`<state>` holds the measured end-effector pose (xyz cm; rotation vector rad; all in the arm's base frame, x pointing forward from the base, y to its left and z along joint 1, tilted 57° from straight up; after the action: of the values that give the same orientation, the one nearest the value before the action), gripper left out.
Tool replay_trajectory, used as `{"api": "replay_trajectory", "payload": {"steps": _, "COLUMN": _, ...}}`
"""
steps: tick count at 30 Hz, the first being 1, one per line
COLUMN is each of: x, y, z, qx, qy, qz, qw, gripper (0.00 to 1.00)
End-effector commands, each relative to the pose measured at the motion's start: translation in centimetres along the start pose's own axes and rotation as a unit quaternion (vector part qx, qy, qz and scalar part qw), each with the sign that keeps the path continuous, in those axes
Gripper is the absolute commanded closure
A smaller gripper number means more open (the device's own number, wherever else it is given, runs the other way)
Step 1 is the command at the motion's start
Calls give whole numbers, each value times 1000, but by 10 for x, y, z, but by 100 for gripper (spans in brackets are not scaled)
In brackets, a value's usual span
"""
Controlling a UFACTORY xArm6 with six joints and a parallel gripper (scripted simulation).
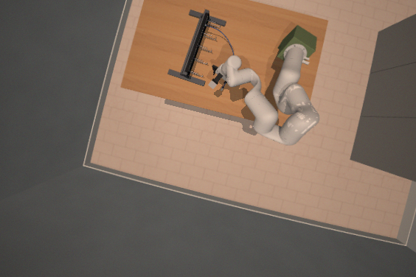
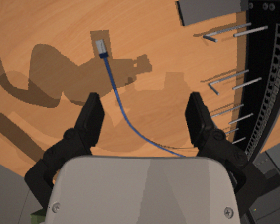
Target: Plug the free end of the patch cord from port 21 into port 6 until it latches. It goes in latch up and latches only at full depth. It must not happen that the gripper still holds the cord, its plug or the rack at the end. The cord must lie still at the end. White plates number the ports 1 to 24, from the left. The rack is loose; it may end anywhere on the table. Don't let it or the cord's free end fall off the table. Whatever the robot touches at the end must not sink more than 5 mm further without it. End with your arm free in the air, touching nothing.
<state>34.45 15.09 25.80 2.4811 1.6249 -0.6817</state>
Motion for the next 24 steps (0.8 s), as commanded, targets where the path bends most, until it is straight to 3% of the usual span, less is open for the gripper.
{"api": "replay_trajectory", "payload": {"steps": 1, "x": 17, "y": -25, "z": -5, "qx": -34, "qy": -44, "qz": -25, "qw": 998, "gripper": 0}}
{"api": "replay_trajectory", "payload": {"steps": 7, "x": 33, "y": -48, "z": -9, "qx": -67, "qy": -78, "qz": -51, "qw": 993, "gripper": 0}}
{"api": "replay_trajectory", "payload": {"steps": 16, "x": 35, "y": -50, "z": -9, "qx": -71, "qy": -82, "qz": -54, "qw": 993, "gripper": 0}}
{"api": "replay_trajectory", "payload": {"steps": 17, "x": 35, "y": -50, "z": -9, "qx": -71, "qy": -82, "qz": -54, "qw": 993, "gripper": 100}}
{"api": "replay_trajectory", "payload": {"steps": 24, "x": 35, "y": -50, "z": -9, "qx": -71, "qy": -82, "qz": -54, "qw": 993, "gripper": 100}}
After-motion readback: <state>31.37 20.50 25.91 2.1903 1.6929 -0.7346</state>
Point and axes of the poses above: the point where the finger pads meet when closed, its own x axis out along the fingers, its own y axis across the jaws, z = x × y, the point moved 6 cm from there along -x, back along the fingers, and after that the axes turned 10 degrees about x, right-handed, at the moved point
